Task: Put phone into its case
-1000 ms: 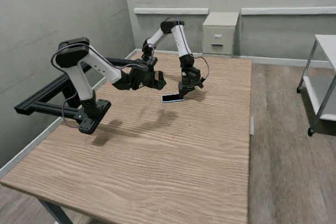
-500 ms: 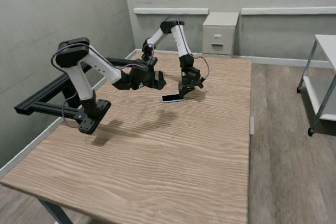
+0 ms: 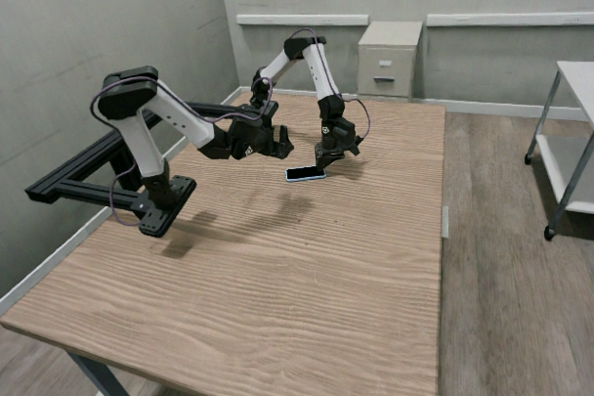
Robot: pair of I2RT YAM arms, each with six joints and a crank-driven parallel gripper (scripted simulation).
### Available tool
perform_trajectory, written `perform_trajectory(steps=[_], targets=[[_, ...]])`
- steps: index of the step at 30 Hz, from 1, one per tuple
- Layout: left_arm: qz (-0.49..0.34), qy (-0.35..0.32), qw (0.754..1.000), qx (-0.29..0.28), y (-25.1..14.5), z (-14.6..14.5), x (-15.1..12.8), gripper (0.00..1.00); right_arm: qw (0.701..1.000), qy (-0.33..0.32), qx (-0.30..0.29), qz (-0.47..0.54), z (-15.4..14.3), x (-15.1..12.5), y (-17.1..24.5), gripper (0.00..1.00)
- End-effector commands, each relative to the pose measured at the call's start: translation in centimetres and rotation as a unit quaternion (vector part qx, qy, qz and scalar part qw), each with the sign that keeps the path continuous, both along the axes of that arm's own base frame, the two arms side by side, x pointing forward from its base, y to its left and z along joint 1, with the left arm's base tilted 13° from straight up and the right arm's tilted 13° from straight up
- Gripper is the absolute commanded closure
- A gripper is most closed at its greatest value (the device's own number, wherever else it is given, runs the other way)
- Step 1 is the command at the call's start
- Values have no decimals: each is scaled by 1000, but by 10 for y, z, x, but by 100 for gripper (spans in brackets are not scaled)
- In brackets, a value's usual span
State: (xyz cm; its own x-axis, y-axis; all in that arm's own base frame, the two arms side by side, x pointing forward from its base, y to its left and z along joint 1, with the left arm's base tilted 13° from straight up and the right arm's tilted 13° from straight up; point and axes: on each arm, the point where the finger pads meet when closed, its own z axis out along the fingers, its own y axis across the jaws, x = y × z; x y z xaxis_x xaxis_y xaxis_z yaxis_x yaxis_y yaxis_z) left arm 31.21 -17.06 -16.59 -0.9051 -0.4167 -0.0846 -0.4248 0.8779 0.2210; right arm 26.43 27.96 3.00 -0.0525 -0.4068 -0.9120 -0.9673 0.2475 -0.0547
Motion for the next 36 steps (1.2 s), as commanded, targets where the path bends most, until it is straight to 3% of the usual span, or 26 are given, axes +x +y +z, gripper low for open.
perform_trajectory(steps=[1,10,15,23,32,36], targets=[[5,-26,1000,-16,-10,21,18,63,1000,-15,10,4,10,0,0,0],[4,-27,999,-18,-10,22,18,63,1000,-22,14,-5,13,6,0,0],[1,-30,999,-22,-13,45,12,63,1000,-21,13,-5,13,6,0,0],[11,-45,998,-32,-22,38,11,63,1000,-22,14,-5,14,6,0,0],[6,-31,999,-22,-35,34,-34,63,1000,-22,14,-5,14,6,0,0],[1,-30,999,-19,-37,34,-37,63,1000,-22,14,-5,14,6,0,0]])
